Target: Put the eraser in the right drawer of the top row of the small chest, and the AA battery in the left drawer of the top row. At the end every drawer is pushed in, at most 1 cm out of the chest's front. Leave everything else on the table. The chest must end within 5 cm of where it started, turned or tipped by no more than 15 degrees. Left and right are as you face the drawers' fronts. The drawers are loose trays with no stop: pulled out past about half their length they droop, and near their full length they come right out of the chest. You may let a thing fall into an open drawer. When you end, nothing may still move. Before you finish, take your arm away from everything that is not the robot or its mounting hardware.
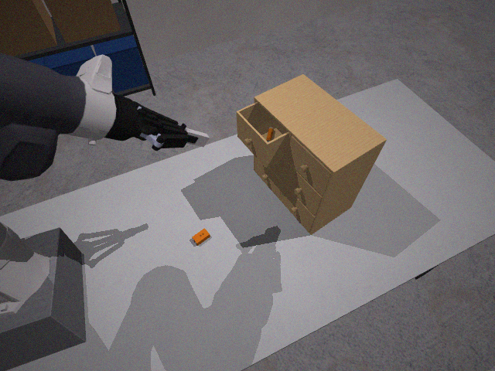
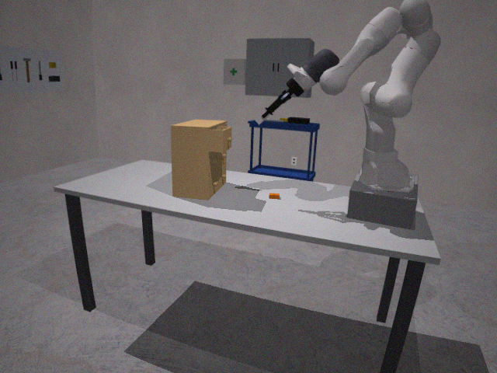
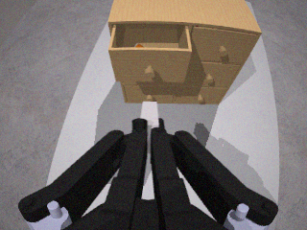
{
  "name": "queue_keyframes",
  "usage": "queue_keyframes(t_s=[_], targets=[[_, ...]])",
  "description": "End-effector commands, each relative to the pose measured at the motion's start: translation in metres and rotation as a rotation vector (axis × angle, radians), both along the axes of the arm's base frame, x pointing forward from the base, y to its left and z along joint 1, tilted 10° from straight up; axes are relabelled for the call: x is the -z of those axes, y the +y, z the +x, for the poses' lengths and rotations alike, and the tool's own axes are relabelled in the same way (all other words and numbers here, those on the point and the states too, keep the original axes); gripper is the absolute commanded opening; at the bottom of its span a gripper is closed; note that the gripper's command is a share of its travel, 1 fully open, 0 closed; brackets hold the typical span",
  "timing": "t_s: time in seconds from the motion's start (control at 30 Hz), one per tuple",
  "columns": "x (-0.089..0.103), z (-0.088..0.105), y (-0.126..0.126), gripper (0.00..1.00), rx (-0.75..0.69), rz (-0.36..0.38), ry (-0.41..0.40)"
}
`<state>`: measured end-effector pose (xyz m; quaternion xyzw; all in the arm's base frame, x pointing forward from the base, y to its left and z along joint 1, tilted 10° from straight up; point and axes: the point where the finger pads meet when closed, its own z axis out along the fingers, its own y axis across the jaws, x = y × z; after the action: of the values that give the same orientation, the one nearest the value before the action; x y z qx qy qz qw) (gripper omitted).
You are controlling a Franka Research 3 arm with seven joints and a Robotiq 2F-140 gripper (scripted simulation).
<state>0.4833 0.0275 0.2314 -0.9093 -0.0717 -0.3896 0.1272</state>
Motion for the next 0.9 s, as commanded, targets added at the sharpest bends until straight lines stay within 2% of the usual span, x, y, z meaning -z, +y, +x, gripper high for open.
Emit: queue_keyframes(t_s=[0.0, 0.3, 0.8, 0.87], targets=[[0.002, 0.0, 0.001, 0.0, -0.005, -0.003, -0.002], [0.012, 0.009, 0.005, 0.0, -0.005, -0.003, -0.002], [0.051, 0.041, 0.02, 0.0, -0.005, -0.003, -0.002], [0.051, 0.041, 0.02, 0.0, -0.005, -0.003, -0.002]])
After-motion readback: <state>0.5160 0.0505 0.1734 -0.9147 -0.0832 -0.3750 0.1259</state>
